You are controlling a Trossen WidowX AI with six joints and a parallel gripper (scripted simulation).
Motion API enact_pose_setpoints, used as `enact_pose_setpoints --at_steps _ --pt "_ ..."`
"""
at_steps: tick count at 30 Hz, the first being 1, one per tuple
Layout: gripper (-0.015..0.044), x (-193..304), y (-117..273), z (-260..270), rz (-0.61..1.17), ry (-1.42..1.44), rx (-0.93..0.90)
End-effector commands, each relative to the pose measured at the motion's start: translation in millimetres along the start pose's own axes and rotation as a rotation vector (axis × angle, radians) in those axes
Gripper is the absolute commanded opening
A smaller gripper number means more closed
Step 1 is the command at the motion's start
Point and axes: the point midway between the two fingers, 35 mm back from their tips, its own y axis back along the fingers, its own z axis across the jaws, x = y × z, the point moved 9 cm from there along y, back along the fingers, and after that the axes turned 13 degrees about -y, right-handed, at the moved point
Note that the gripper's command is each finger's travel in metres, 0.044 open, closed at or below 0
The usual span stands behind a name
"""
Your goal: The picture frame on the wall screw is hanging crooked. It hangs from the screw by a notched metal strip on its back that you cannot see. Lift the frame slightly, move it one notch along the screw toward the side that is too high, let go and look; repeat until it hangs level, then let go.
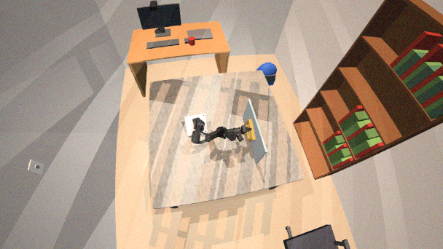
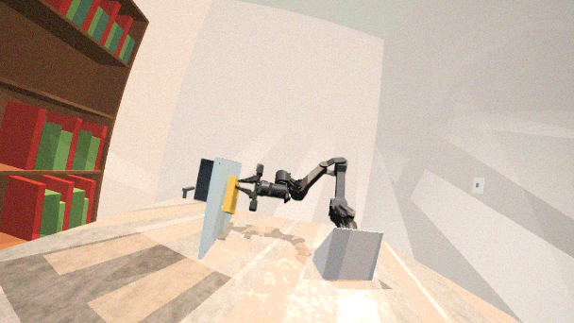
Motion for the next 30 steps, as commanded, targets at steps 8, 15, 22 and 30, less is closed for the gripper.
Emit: enact_pose_setpoints --at_steps 8,15,22,30 --pt "0.0 1.6 -0.2 5.6 0.009 0.005 -0.018" --pt "0.0 1.8 -0.2 6.5 0.009 0.005 -0.018" --pt "0.0 2.0 -0.2 7.3 0.009 0.005 -0.018" --pt "0.0 2.0 -0.2 7.3 0.009 0.005 -0.018"
